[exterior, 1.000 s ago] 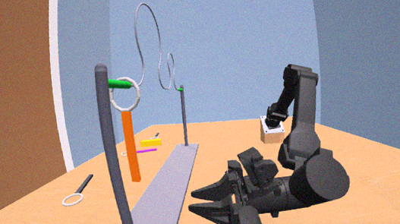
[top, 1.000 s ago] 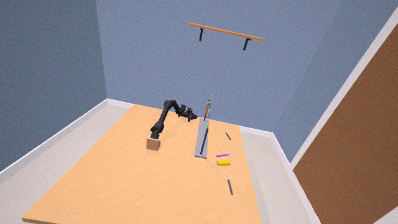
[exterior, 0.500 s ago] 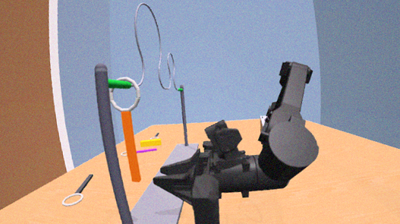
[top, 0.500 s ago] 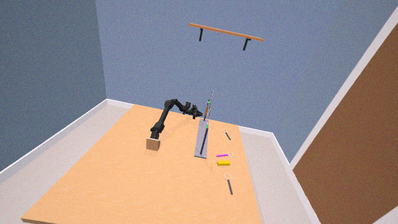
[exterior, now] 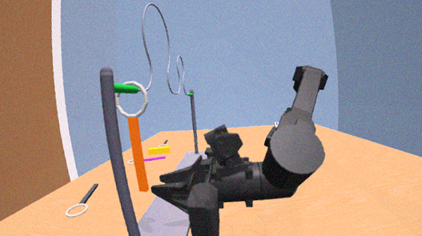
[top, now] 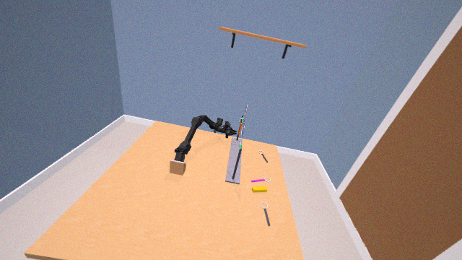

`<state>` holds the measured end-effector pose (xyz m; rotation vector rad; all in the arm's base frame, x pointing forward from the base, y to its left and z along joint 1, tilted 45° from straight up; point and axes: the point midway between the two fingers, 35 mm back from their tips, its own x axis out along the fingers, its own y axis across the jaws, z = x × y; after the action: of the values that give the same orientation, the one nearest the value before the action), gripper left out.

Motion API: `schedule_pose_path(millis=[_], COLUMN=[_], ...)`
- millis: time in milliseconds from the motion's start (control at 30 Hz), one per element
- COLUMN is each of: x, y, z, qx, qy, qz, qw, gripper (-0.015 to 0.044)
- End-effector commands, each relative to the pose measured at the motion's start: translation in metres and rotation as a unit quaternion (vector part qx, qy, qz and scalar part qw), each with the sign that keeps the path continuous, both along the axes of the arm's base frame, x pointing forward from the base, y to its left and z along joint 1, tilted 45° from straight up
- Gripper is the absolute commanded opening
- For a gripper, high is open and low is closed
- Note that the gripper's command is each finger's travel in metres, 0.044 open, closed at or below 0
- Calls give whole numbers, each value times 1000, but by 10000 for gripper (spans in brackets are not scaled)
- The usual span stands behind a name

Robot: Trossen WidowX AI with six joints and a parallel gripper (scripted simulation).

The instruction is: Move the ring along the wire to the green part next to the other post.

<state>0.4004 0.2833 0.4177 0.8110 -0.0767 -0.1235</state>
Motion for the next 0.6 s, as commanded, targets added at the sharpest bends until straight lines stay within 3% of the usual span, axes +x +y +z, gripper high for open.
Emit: schedule_pose_path(millis=[0, 567], x=[7, 33], y=[-2, -5], z=[3, 4], qx=[4, 4], qy=[-2, -3], qz=[0, 0], qw=[1000, 1000], gripper=[160, 160])
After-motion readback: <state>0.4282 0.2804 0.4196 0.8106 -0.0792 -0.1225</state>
